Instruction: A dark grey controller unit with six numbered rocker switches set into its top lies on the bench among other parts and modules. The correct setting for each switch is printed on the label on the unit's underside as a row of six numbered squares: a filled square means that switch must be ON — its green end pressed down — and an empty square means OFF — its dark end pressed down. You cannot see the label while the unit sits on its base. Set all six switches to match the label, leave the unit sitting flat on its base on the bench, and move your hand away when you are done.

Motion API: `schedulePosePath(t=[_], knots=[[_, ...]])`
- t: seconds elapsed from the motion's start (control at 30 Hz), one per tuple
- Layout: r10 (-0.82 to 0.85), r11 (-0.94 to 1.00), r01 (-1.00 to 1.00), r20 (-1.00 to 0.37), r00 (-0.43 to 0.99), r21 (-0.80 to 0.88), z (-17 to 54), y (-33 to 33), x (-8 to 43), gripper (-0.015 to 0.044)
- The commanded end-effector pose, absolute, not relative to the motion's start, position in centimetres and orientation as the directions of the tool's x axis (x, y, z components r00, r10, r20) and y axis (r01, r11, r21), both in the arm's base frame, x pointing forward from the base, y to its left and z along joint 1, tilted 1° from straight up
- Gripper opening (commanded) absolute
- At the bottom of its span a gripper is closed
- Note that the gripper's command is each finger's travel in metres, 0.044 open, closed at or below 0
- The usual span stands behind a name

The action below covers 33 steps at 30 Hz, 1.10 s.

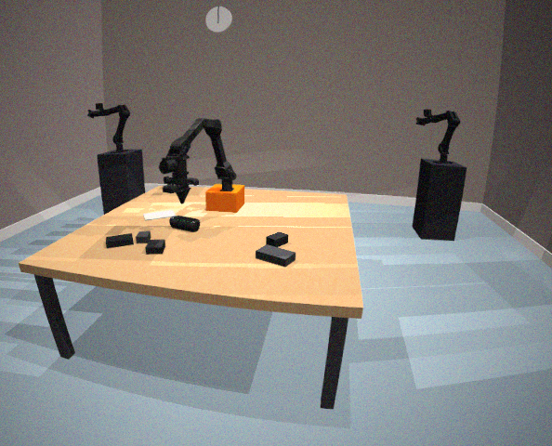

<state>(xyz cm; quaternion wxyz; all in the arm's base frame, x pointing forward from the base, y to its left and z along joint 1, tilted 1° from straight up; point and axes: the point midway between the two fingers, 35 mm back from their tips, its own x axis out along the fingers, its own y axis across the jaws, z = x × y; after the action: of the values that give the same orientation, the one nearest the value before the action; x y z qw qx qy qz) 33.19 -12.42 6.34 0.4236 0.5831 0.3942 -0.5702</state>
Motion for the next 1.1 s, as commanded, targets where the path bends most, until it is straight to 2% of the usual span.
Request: schedulePosePath(t=[0.0, 0.43, 0.47, 0.53, 0.9, 1.07], knots=[[-0.023, -0.33, 0.943, -0.999, 0.039, 0.044, 6.3, -12.4, 33.2, 0.0079], [-0.023, -0.33, 0.943, -0.999, 0.039, 0.044, 6.3, -12.4, 33.2, 0.042], [-0.023, -0.33, 0.943, -0.999, 0.039, 0.044, 6.3, -12.4, 33.2, 0.044], [-0.023, -0.33, 0.943, -0.999, 0.039, 0.044, 6.3, -12.4, 33.2, 0.044], [-0.02, -0.301, 0.953, -0.999, 0.041, 0.045, 0.5, -10.7, 29.6, 0.0151], [-0.02, -0.299, 0.953, -0.999, 0.041, 0.045, 0.1, -10.6, 29.3, 0.002]])
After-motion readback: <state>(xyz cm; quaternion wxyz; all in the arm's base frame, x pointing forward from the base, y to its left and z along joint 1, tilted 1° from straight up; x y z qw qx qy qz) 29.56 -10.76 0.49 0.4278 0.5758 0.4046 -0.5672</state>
